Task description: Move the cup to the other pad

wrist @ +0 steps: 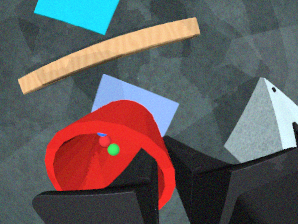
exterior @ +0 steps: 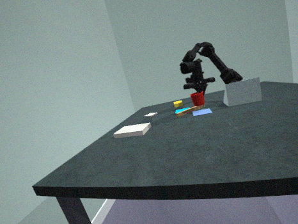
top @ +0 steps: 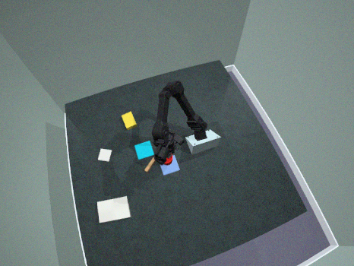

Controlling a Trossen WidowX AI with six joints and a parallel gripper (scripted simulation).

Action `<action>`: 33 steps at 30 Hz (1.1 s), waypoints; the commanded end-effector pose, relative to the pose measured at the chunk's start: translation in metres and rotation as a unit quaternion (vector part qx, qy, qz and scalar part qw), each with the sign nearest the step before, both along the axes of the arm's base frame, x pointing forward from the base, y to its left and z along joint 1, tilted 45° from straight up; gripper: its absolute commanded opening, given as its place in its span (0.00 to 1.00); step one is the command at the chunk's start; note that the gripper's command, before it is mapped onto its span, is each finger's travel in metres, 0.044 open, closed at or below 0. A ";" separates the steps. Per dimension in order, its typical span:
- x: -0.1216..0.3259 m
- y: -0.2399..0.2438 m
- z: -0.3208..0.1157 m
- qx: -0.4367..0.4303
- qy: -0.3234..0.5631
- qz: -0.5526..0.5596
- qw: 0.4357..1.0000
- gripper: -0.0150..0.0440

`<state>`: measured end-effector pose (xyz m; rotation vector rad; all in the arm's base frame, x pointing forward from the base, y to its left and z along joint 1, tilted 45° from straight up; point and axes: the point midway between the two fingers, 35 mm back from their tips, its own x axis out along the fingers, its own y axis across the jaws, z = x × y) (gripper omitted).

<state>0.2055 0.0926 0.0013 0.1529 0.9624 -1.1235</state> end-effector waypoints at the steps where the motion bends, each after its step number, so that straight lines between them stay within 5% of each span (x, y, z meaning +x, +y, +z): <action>1: 0.009 -0.004 0.007 0.001 -0.002 0.001 1.000 0.25; 33: 0.065 -0.042 0.053 -0.001 -0.003 0.001 1.000 0.25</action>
